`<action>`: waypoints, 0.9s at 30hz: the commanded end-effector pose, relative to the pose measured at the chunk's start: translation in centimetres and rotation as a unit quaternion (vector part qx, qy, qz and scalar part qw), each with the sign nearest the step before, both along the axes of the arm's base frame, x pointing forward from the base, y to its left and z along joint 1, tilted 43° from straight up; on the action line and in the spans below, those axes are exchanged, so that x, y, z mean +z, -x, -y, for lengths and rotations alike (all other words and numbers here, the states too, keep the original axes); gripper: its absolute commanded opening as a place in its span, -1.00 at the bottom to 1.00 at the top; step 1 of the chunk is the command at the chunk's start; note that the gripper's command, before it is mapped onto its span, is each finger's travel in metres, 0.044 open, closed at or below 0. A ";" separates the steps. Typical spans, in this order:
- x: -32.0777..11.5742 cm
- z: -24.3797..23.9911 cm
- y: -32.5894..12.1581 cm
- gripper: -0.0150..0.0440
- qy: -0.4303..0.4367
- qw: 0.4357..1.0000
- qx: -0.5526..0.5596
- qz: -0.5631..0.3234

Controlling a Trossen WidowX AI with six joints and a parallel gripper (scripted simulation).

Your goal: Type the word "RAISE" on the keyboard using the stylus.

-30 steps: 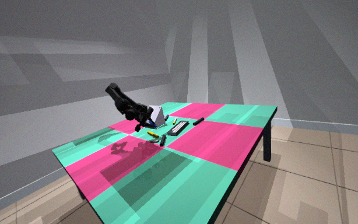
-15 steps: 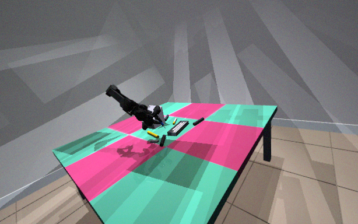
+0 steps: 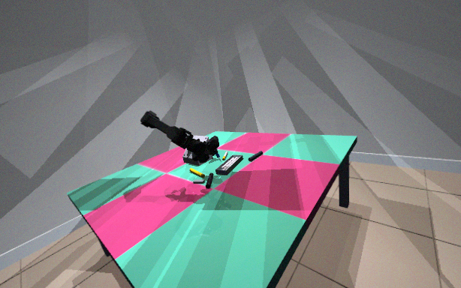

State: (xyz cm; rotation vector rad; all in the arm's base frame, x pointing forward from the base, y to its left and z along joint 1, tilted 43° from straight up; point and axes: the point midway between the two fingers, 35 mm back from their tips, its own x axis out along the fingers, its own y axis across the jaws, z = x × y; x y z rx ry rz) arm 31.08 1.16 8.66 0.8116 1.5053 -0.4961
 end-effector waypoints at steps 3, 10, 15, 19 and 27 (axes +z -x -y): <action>-1.0 -2.2 -0.9 -0.49 -0.016 0.996 -0.063 -0.055; -2.6 -4.6 -1.6 -0.49 -0.019 0.983 -0.133 -0.122; -3.8 -6.2 -1.8 -0.49 -0.013 0.969 -0.181 -0.167; -3.9 -6.4 -1.8 -0.49 -0.012 0.967 -0.188 -0.173; -6.1 -4.4 -2.1 -0.49 -0.011 0.967 -0.188 -0.173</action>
